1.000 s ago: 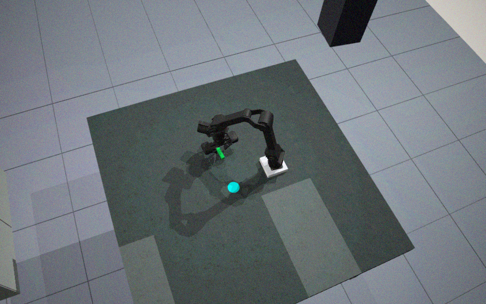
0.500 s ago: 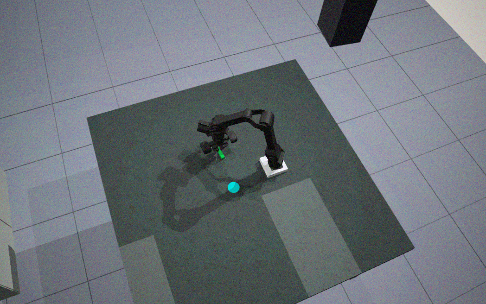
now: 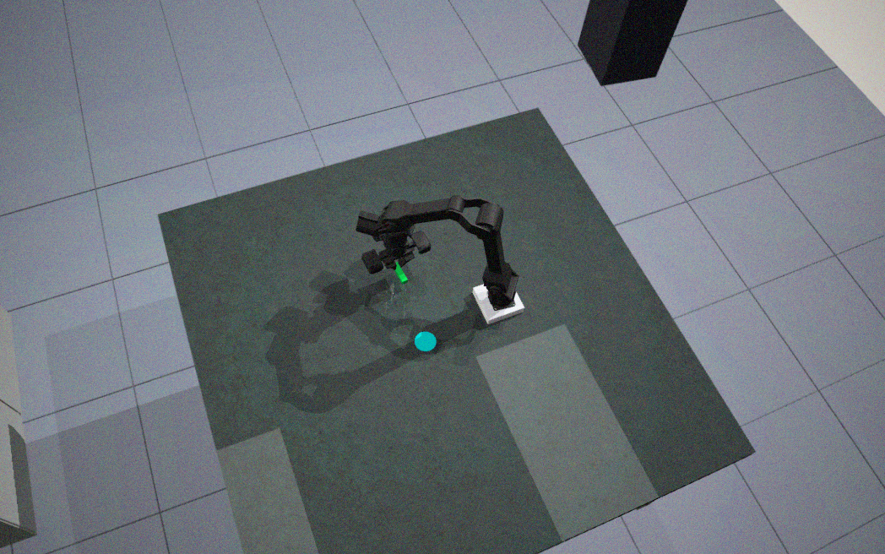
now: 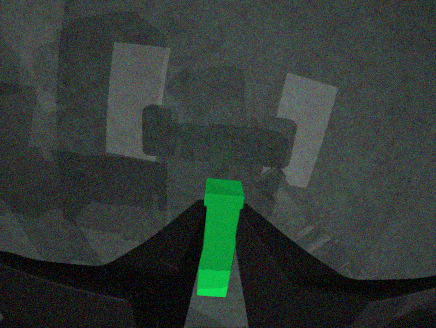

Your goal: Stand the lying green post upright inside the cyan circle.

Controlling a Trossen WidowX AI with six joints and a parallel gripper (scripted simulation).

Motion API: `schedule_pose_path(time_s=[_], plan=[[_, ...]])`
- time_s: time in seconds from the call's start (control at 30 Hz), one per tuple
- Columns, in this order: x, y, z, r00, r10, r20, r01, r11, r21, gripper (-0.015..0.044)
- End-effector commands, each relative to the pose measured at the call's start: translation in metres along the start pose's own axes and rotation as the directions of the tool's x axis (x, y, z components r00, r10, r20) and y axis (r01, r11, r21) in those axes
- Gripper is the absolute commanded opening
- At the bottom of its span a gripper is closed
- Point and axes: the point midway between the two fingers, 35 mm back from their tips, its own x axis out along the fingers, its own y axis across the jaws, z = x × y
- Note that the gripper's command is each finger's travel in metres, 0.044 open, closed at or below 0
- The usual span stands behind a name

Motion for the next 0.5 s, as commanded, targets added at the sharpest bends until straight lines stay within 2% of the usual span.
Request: schedule_pose_path(time_s=[0.0,0.47], plan=[[-0.013,0.001,0.001,1.000,0.002,0.006,-0.002,1.000,-0.001,0.0023],[-0.057,0.000,0.000,1.000,0.002,0.006,-0.002,1.000,-0.001,0.0023]])
